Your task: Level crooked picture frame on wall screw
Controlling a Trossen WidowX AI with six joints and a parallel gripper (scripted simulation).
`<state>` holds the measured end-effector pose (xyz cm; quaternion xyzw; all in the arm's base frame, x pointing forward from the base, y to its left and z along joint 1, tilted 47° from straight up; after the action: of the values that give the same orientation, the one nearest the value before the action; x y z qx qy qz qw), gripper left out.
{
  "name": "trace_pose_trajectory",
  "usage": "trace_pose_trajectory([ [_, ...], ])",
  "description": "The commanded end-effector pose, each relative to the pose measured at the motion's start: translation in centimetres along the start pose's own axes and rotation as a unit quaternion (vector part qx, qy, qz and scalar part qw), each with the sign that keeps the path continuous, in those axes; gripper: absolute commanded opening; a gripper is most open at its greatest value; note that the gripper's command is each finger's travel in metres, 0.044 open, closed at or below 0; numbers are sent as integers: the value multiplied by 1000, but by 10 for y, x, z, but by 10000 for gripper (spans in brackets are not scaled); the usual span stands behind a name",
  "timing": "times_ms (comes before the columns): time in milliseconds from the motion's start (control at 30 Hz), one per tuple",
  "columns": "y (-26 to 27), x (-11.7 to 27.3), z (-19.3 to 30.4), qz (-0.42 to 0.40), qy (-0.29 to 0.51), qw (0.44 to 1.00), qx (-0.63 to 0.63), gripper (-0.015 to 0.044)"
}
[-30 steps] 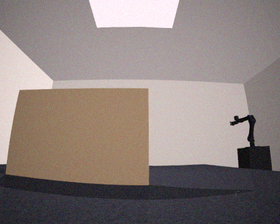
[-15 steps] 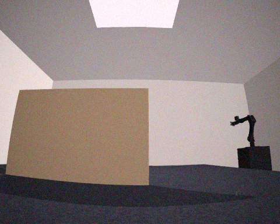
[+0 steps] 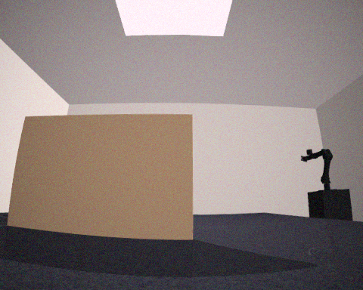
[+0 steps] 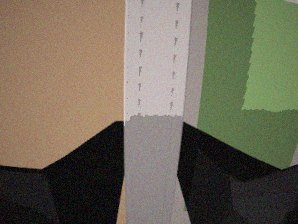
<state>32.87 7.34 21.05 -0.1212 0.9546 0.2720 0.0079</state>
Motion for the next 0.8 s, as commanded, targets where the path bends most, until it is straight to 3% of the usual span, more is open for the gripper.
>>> trace_pose_trajectory([
  [0,0,0,0,1,-1,1000,14,0],
  [200,0,0,0,1,-1,1000,30,0],
  [533,0,0,0,0,0,1000,18,260],
  [767,2,19,-6,0,0,1000,5,260],
])
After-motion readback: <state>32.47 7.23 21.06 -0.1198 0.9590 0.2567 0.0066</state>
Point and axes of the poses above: the point midway between the two fingers, 35 mm back from their tips, its own x axis back along the fingers, its own y axis across the jaws, z = x × y, the point moved 3 cm from there along x, back along the fingers, and after that the axes turned 14 degrees about x, right-handed, at the moved point
